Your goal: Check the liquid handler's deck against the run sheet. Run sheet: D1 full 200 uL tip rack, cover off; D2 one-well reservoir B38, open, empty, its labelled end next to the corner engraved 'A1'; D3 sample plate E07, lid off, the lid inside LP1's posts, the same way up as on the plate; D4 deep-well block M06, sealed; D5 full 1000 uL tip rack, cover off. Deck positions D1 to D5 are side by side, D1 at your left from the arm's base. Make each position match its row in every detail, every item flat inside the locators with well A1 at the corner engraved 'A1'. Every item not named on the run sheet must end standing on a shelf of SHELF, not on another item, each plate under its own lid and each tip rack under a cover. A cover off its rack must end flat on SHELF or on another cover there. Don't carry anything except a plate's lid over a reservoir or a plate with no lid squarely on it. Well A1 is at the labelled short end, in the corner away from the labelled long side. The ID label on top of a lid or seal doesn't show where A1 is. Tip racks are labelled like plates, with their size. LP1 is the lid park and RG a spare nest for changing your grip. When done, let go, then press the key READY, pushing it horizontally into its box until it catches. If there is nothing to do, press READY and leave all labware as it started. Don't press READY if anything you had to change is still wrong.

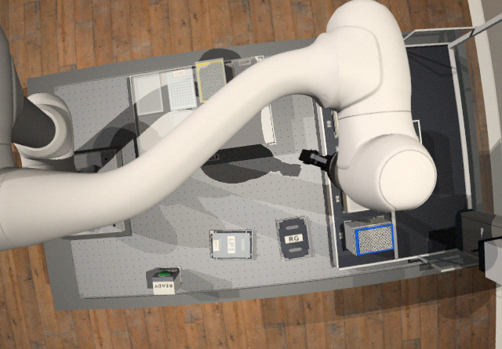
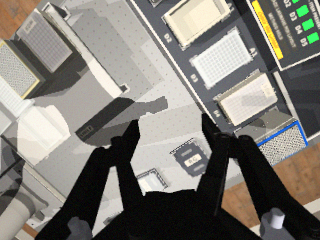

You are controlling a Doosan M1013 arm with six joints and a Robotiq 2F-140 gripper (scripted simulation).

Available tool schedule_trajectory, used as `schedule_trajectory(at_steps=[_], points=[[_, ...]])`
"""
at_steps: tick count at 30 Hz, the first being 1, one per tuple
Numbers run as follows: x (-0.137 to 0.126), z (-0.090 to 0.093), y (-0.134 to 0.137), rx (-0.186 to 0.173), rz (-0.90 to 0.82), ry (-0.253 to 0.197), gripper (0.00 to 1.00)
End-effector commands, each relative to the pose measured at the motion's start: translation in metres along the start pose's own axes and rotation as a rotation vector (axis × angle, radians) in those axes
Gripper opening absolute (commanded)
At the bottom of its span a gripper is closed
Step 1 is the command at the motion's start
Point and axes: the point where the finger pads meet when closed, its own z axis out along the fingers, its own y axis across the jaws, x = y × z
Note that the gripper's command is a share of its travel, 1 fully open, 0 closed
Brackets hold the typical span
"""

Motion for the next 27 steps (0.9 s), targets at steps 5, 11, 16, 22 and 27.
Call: schedule_trajectory(at_steps=[5,11,16,22,27], points=[[0.0002,-0.0012,0.0001,-0.001,-0.137,0.002,0.66],[0.0002,-0.0012,0.0001,-0.001,-0.217,0.002,0.66],[0.0002,-0.0012,0.0001,-0.001,-0.317,0.002,0.66],[0.0002,-0.0012,0.0001,-0.001,-0.437,0.002,0.66],[0.0002,-0.0012,0.0001,-0.001,-0.497,0.002,0.66]])
